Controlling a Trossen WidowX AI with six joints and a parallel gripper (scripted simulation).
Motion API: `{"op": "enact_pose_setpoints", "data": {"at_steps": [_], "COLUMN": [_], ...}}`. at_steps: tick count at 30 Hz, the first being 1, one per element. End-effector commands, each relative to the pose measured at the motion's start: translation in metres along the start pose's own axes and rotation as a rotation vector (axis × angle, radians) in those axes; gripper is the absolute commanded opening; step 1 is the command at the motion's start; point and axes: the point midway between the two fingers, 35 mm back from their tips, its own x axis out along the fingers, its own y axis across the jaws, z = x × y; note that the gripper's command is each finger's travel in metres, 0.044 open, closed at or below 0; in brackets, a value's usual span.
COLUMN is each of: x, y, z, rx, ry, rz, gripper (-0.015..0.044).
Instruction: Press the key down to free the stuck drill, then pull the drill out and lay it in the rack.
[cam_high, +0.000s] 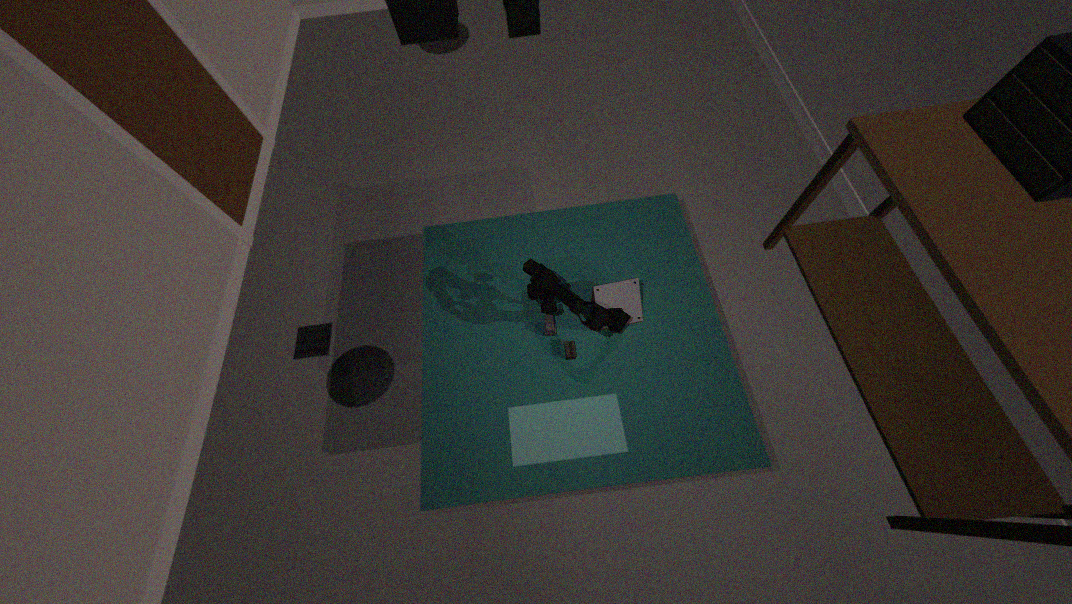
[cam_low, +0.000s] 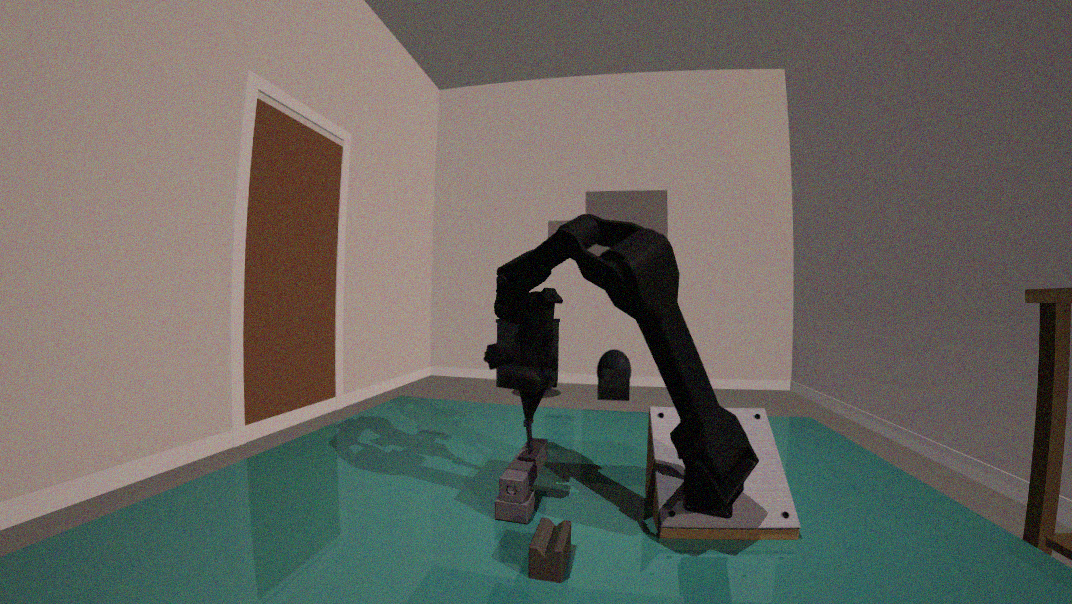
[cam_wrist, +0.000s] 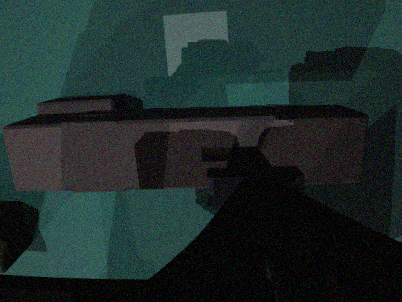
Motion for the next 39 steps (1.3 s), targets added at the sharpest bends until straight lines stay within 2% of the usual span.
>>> {"op": "enact_pose_setpoints", "data": {"at_steps": [1,25,29,36,39], "x": [0.023,0.030,0.013,-0.049,-0.042], "y": [-0.001,-0.001,-0.003,-0.004,-0.002], "z": [-0.007,-0.007,-0.003,0.003,0.003], "rx": [0.014,0.014,0.014,0.015,0.006], "ry": [0.060,0.060,0.060,0.060,0.043], "rz": [0.024,0.024,0.023,0.022,0.016], "gripper": [0.0000,0.0000,0.0105,0.0289,0.0368]}}
